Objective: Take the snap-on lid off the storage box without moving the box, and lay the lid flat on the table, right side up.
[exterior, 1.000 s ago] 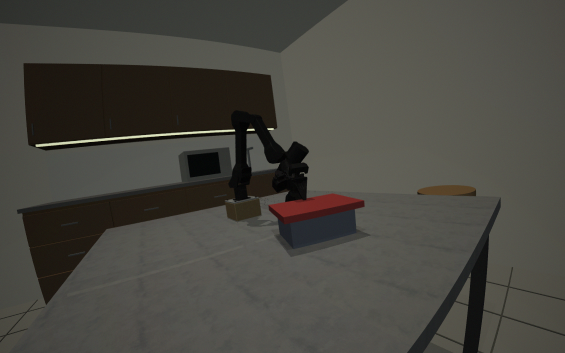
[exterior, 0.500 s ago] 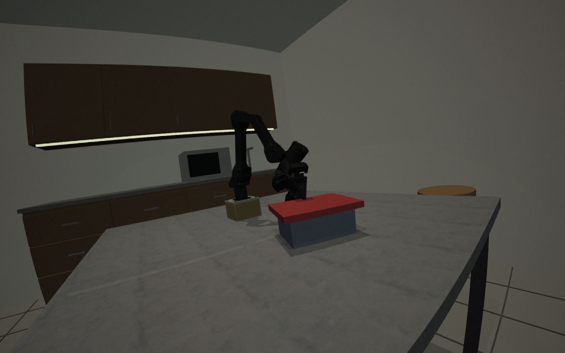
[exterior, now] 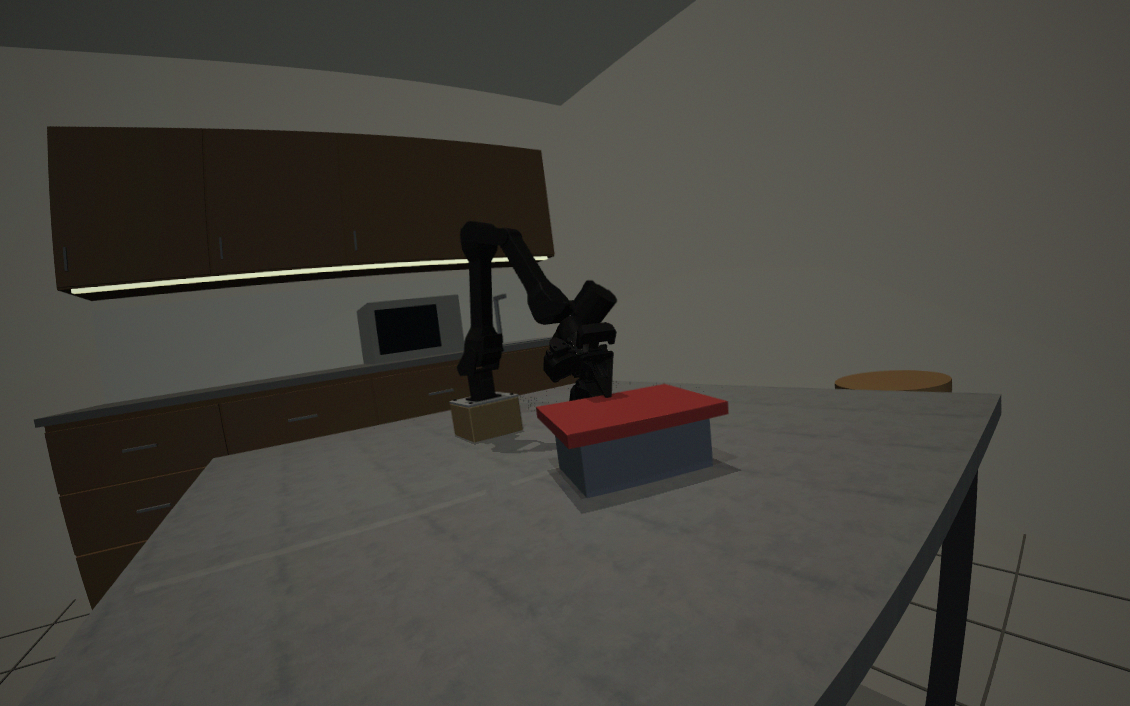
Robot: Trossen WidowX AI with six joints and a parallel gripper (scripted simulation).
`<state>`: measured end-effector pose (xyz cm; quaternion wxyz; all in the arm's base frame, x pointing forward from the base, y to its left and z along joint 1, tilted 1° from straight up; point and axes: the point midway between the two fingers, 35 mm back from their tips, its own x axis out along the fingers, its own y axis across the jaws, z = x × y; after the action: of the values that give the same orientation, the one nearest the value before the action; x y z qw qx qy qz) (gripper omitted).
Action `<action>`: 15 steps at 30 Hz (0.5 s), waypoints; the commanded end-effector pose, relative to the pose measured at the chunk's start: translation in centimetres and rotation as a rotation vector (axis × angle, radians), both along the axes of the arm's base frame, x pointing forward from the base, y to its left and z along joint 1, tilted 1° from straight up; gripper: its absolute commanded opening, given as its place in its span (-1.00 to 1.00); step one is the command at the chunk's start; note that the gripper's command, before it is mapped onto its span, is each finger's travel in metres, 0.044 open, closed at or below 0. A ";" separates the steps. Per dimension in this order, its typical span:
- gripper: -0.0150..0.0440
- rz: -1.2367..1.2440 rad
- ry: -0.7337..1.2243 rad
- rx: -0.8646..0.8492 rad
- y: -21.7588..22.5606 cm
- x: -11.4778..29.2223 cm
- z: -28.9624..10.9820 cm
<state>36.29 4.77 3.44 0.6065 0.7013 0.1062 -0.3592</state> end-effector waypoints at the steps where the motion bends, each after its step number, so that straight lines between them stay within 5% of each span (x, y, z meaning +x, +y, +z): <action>1: -0.49 -0.002 -0.004 0.000 0.0 0.0 0.2; 15: -0.49 -0.002 -0.004 0.000 0.0 0.0 0.5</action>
<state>36.27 4.77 3.82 0.6066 0.7017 0.1058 -0.3586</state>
